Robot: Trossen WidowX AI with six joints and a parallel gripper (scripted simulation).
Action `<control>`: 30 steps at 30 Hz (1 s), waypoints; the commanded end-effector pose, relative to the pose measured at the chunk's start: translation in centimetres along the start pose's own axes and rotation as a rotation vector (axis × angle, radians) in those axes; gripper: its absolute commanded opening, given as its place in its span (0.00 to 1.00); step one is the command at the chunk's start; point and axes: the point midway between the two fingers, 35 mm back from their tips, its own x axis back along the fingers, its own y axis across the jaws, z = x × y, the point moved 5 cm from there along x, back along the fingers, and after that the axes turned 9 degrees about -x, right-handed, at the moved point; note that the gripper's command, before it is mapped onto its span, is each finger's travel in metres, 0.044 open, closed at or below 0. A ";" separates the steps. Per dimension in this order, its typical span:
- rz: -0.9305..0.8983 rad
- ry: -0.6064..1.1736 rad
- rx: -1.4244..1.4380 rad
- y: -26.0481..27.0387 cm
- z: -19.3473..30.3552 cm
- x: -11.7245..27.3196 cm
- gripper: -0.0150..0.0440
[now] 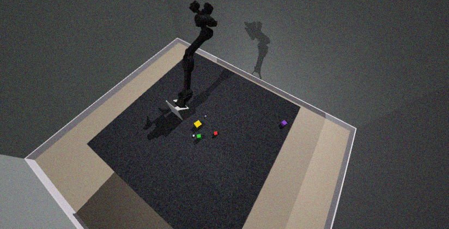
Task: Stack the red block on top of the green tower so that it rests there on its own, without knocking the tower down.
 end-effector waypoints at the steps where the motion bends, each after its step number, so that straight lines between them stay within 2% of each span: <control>1: 0.002 -0.002 -0.001 -0.1 -0.1 0.0 0.98; 4: 0.032 -0.029 -0.019 -1.8 -0.9 -0.2 1.00; 10: 0.173 -0.156 -0.098 -9.4 -4.1 0.6 1.00; 14: 0.253 -0.259 -0.126 -12.3 -5.5 1.6 1.00; 20: 0.389 -0.368 -0.208 -19.2 -7.5 5.0 1.00; 23: 0.444 -0.452 -0.195 -20.1 -7.9 6.3 1.00; 30: 0.627 -0.596 -0.287 -27.3 -8.6 13.1 1.00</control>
